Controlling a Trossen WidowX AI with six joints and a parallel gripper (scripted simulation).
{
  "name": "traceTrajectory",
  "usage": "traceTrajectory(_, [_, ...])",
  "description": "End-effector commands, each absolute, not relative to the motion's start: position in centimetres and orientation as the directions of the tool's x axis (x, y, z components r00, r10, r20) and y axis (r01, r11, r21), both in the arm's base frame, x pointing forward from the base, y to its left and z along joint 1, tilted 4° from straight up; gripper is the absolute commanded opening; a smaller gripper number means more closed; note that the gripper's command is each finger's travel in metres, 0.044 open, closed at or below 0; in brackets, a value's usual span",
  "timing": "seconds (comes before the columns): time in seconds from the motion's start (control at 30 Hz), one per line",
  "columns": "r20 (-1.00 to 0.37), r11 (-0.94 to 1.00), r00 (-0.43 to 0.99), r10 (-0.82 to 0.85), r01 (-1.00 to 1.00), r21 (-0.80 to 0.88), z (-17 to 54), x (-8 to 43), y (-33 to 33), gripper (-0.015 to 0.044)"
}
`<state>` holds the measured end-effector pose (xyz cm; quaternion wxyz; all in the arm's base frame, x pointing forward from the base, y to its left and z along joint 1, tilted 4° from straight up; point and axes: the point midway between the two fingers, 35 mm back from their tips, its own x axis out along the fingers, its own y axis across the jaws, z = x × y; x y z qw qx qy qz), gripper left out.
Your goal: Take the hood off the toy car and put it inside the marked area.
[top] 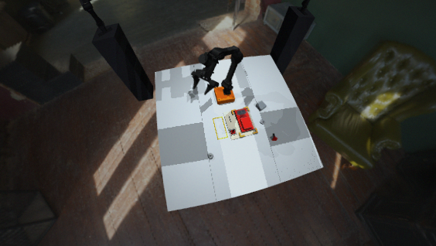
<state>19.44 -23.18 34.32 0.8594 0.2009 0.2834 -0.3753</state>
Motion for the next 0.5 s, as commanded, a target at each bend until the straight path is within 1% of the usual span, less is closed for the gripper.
traceTrajectory(0.0, [-0.745, 0.738, 0.562, -0.359, 0.66, 0.142, 30.0, 24.8, -20.6, 0.044])
traceTrajectory(0.23, [-0.873, 0.867, 0.471, -0.124, 0.479, 0.135, 23.4, 31.4, -13.7, 0.044])
traceTrajectory(0.47, [-0.957, 0.955, 0.29, 0.022, 0.278, 0.106, 16.9, 34.7, -4.8, 0.044])
